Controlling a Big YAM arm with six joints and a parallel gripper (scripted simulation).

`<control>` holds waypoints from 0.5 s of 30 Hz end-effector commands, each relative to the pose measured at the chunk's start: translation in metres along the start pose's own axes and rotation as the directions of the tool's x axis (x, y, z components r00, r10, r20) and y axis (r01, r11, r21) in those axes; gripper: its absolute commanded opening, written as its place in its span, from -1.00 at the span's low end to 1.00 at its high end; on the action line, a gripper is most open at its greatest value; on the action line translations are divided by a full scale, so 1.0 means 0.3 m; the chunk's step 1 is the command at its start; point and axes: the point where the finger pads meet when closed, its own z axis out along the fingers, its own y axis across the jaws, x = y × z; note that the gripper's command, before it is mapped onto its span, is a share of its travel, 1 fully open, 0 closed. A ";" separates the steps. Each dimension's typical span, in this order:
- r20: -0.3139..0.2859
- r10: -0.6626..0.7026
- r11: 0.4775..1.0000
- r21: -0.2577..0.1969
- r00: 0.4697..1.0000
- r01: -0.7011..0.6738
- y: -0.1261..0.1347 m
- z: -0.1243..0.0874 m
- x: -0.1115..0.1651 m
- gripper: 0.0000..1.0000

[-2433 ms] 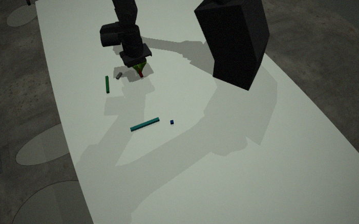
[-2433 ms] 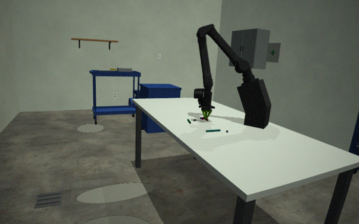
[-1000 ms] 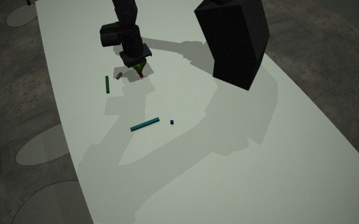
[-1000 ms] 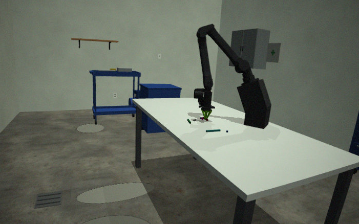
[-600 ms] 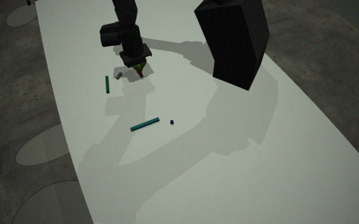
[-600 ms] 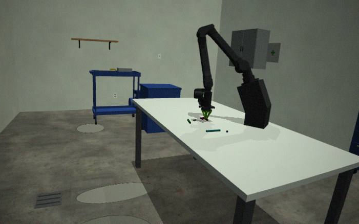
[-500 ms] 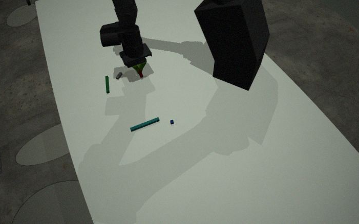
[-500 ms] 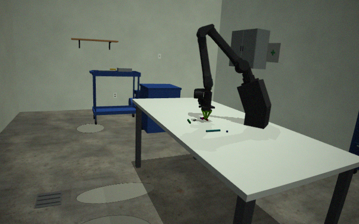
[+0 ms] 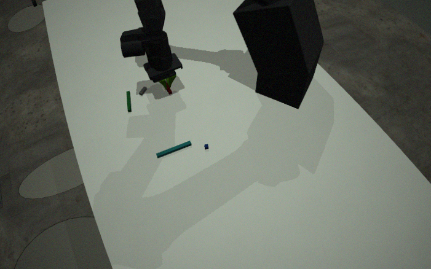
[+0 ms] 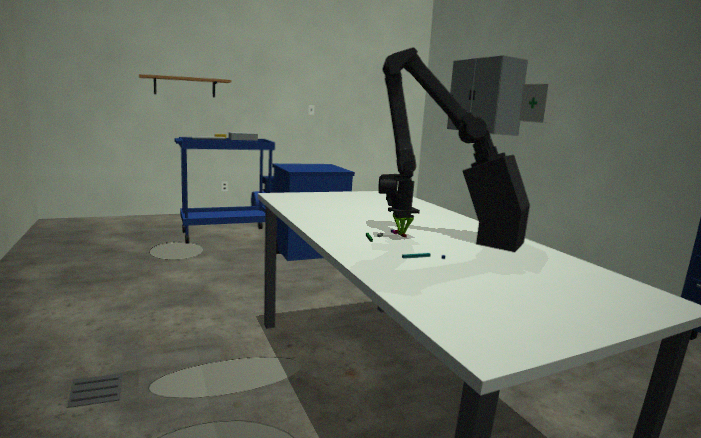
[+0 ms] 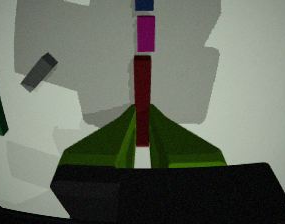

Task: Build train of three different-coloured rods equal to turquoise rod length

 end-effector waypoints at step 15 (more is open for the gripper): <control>0.005 0.005 1.000 -0.007 1.000 -0.005 0.001 0.031 -0.010 -0.91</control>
